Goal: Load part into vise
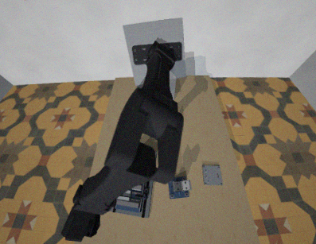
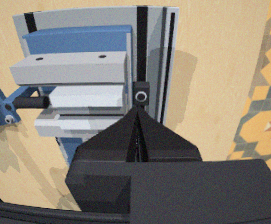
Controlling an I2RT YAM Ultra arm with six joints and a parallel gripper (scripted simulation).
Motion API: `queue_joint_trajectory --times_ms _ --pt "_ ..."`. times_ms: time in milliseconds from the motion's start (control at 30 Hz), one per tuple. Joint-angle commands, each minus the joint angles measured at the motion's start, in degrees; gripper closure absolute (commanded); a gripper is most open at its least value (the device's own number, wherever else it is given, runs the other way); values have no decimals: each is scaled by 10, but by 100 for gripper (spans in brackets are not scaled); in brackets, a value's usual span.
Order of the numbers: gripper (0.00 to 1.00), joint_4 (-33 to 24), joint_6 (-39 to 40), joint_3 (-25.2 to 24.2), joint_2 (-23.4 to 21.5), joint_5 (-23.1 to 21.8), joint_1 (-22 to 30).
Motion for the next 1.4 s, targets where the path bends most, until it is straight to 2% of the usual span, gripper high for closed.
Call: queue_joint_trajectory --times_ms 0,800,933,1367 --pt "100 0 5 14 -8 3 -4" --pt "100 1 5 13 -9 3 -4" --pt "100 9 4 -11 -14 2 -6" --pt "100 11 2 -19 -18 0 -10"
